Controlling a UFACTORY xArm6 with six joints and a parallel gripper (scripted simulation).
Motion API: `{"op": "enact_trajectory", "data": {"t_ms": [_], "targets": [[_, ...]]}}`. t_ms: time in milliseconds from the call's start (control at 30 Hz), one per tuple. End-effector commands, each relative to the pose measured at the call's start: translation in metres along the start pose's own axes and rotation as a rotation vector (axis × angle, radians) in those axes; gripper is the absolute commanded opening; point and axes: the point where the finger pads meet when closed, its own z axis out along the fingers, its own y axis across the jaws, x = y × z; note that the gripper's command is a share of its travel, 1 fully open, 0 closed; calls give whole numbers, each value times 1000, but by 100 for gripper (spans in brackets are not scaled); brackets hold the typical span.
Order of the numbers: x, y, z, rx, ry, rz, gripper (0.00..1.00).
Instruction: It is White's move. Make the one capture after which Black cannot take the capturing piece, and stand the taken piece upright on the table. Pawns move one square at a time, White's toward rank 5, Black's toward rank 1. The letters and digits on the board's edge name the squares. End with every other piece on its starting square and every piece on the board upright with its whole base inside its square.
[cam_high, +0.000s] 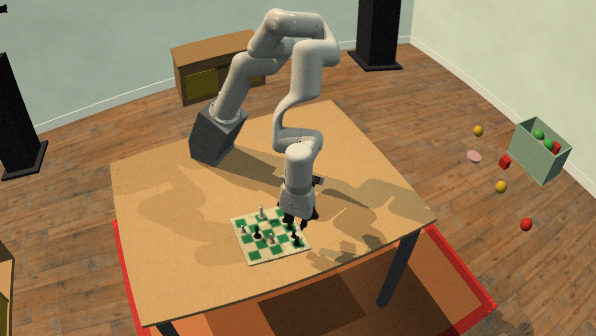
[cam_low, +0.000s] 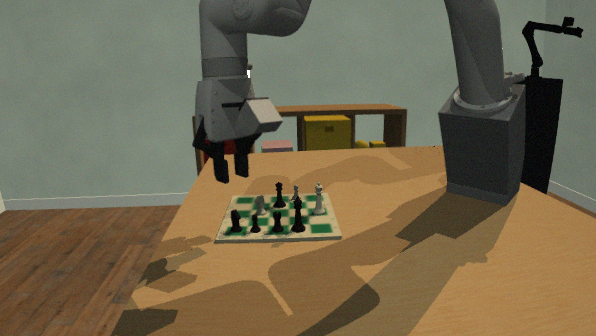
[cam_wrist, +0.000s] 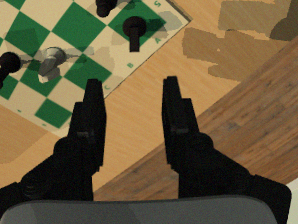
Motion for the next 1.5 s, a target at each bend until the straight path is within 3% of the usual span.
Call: {"op": "enact_trajectory", "data": {"t_ms": [0,833,1467], "targets": [[-1,1,-1,-3,-2,0,37],[-1,1,1,-3,-2,0,37],[-1,1,19,-3,-2,0,37]]}}
